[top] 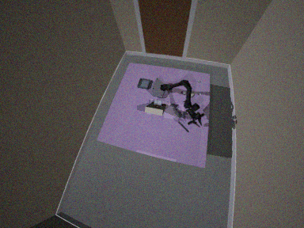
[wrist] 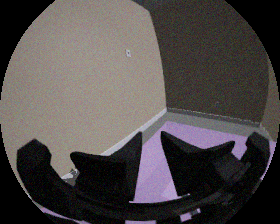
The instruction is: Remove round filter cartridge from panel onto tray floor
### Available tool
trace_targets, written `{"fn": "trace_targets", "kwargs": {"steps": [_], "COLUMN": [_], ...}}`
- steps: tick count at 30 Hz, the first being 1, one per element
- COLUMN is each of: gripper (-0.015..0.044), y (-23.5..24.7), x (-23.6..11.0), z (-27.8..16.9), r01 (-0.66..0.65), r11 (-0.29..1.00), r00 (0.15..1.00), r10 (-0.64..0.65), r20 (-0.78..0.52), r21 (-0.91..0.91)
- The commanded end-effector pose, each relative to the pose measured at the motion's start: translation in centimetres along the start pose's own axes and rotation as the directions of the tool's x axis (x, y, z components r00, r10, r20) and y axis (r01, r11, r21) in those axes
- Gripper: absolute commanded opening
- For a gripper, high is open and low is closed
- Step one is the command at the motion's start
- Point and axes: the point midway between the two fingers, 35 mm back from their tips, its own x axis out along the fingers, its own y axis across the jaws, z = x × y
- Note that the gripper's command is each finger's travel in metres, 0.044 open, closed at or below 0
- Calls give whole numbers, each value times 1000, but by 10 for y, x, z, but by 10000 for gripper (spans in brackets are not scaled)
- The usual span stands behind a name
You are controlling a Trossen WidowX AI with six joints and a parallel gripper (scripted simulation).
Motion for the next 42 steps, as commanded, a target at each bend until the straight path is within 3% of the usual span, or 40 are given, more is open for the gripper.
{"fn": "trace_targets", "kwargs": {"steps": [1,10,17,30,36,42], "gripper": [118,118,118,118,118,118], "y": [-44,-129,-181,-216,-238,-239], "x": [-22,-85,-157,-300,-362,-420], "z": [25,65,95,137,113,72], "r01": [100,280,382,464,454,454], "r11": [983,882,777,593,608,716], "r00": [993,929,834,651,575,590], "r10": [-109,-349,-523,-732,-758,-688], "r20": [-47,-127,-175,-200,-306,-423], "r21": [-152,-378,-501,-658,-652,-531]}}
